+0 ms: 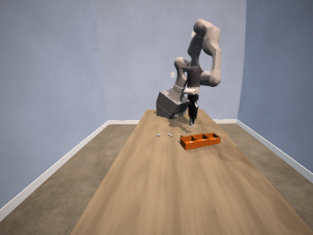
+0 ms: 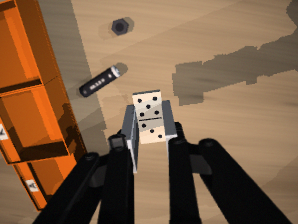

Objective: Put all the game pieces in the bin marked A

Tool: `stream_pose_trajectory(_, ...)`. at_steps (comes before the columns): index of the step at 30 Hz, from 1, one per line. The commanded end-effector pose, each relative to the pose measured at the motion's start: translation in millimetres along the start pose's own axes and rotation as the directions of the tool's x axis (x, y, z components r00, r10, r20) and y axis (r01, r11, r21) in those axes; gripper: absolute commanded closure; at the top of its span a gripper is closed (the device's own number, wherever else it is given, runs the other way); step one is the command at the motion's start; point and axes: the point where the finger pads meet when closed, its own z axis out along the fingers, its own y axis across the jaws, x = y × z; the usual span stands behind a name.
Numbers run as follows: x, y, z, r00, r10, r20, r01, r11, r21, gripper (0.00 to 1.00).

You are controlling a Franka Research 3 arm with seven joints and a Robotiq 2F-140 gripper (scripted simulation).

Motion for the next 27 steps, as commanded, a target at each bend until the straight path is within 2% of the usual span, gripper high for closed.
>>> stream_pose_trajectory(1,0,0,-0.6,0.999,0.034,0.003,-0.034,0.999,-0.007,0.87)
stream_pose_trajectory(10,0,0,-0.6,0.999,0.034,0.003,-0.034,0.999,-0.007,0.87)
stream_pose_trajectory(12,0,0,-8.2,0.999,0.034,0.003,-0.034,0.999,-0.007,0.87)
stream_pose_trajectory(16,0,0,-8.2,0.999,0.034,0.003,-0.034,0.999,-0.007,0.87)
stream_pose_trajectory(22,-21,-30,-8.0,0.999,0.034,0.003,-0.034,0.999,-0.007,0.87)
stream_pose_trajectory(24,-21,-30,-8.0,0.999,0.034,0.003,-0.034,0.999,-0.007,0.87)
stream_pose_trajectory(27,-31,-45,-8.0,0.999,0.034,0.003,-0.034,0.999,-0.007,0.87)
